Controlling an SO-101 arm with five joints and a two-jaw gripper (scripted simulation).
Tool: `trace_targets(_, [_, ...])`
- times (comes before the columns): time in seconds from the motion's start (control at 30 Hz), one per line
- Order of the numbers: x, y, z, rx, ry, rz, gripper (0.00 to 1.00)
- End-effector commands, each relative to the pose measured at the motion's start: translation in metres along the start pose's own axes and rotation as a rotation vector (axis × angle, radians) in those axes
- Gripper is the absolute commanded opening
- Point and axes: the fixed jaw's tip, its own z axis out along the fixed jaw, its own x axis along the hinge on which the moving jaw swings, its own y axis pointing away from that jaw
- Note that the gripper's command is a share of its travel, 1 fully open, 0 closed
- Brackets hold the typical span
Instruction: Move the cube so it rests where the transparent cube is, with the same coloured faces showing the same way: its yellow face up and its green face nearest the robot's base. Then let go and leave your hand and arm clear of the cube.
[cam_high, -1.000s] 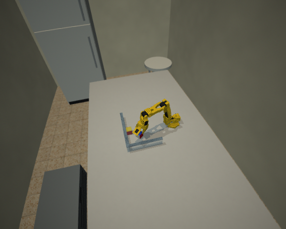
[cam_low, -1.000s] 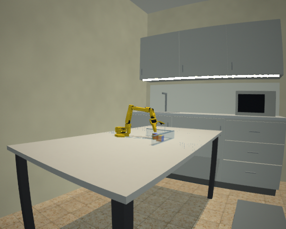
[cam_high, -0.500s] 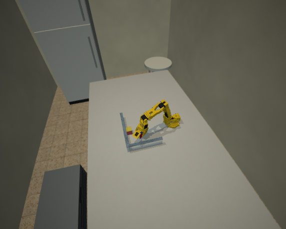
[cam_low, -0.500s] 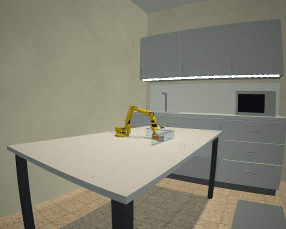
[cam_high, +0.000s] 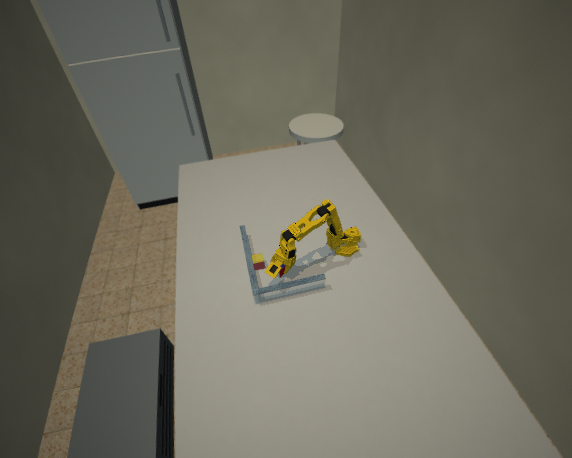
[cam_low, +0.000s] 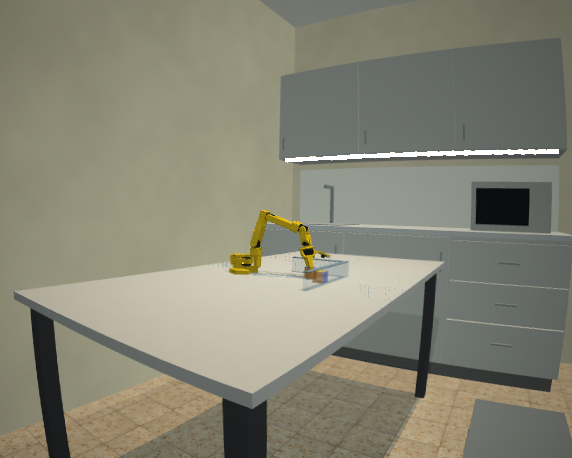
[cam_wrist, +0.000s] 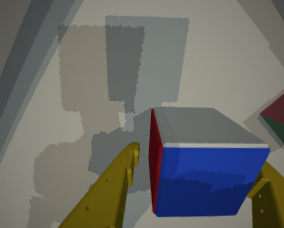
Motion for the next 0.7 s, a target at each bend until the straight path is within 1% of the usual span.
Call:
trace_targets(0.0, [-0.0088,-0.0032,-0.0093,0.021,-0.054,-0.004,0.35])
trace_targets(0.67, [-0.0071,-0.0026,-0.0076,0.019,-0.048,-0.002,0.35])
